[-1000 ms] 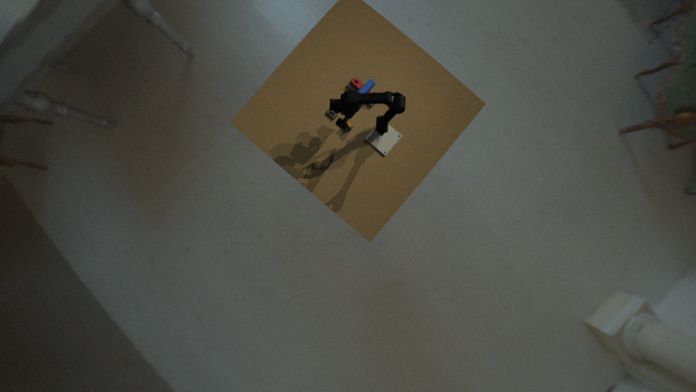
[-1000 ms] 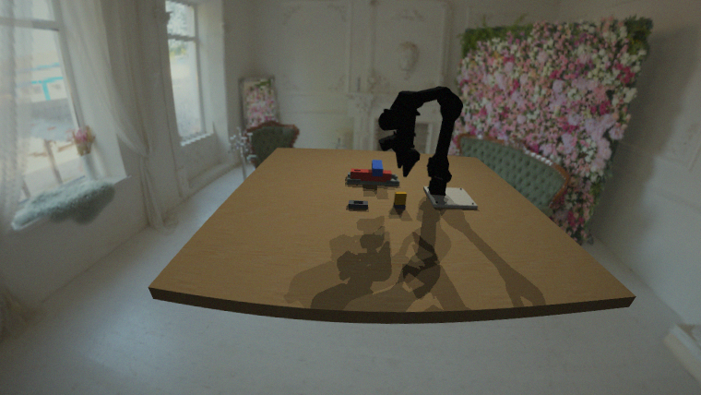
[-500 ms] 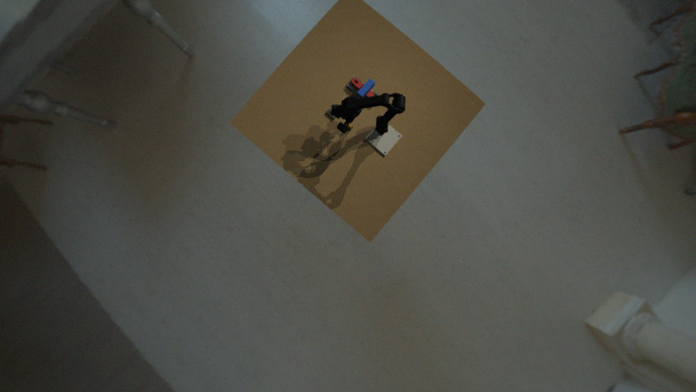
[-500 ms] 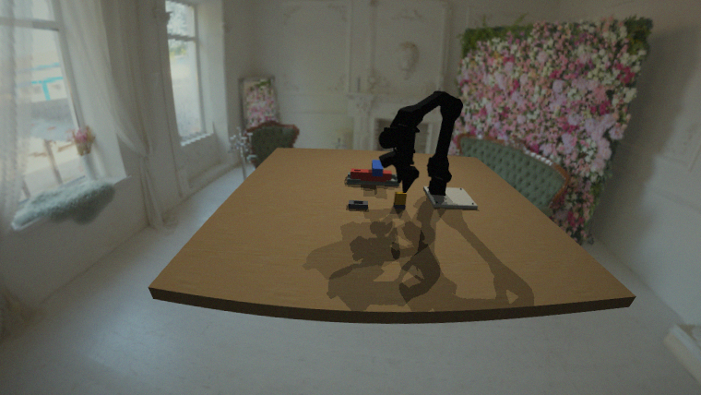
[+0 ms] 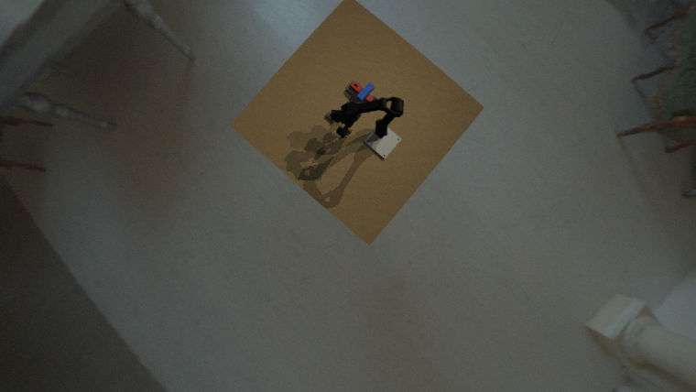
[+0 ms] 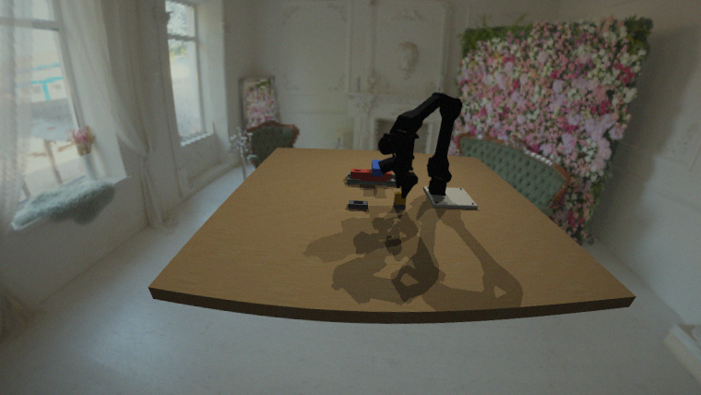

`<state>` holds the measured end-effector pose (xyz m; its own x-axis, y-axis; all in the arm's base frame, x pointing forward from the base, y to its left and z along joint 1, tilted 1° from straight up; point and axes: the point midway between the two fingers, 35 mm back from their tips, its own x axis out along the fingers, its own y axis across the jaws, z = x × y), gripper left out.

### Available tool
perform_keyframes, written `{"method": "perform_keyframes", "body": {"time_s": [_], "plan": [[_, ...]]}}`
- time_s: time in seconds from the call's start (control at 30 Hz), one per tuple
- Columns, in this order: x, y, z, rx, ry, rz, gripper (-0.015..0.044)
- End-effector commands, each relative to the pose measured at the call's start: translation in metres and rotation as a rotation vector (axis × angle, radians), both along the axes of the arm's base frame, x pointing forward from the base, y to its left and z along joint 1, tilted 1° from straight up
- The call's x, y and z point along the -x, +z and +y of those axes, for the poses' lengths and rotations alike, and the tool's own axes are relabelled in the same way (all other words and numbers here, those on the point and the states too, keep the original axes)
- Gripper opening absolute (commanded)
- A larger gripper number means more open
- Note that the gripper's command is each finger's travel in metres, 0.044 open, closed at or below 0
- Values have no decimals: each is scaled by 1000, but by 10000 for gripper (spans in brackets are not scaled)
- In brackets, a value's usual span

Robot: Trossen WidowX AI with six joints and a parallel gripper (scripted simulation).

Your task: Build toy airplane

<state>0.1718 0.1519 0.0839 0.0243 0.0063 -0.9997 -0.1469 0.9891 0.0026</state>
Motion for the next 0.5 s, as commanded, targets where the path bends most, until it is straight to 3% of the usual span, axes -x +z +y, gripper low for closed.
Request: {"method": "perform_keyframes", "body": {"time_s": [0.0,0.47], "plan": [[0,-9,0,7,-3,6,440],[0,-32,-1,7,-3,7,440]]}}
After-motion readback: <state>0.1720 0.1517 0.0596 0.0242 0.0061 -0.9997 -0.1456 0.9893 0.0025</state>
